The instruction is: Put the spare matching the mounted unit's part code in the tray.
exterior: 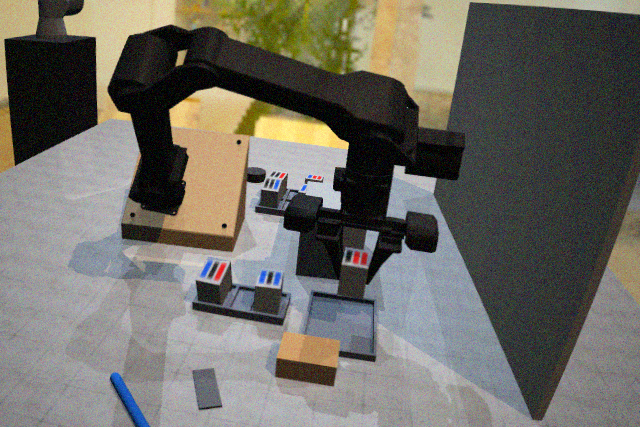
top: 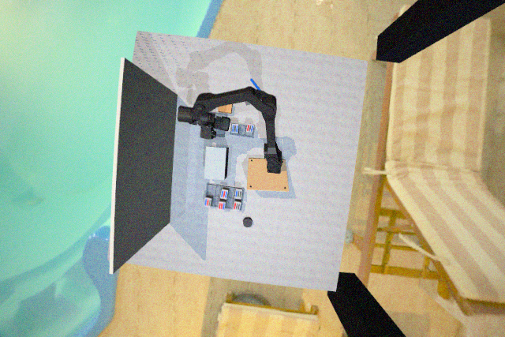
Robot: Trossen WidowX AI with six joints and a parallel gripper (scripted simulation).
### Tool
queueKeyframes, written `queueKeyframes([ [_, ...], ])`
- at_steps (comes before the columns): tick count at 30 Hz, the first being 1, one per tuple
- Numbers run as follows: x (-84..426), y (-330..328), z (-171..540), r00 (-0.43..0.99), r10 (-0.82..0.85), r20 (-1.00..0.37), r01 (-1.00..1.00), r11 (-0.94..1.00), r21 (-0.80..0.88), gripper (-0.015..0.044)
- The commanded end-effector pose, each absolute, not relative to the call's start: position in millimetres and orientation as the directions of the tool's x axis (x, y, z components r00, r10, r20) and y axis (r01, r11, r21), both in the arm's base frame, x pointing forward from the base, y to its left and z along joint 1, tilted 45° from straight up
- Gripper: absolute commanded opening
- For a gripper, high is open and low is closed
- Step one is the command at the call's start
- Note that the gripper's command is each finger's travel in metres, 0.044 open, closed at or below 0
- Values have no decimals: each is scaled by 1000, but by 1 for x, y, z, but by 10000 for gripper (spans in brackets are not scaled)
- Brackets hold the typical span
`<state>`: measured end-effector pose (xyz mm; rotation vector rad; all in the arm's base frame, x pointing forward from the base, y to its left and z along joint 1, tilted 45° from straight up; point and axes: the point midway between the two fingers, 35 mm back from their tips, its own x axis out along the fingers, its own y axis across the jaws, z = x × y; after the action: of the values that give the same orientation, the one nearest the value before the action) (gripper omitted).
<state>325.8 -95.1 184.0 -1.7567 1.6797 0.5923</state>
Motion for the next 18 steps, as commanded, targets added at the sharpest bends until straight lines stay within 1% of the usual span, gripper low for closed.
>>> queueKeyframes([
  [1, 325, -97, 180, 85, -706, -703, -992, 6, -126, 0],
  [18, 325, -107, 171, 83, -705, -704, -992, 9, -125, 0],
])
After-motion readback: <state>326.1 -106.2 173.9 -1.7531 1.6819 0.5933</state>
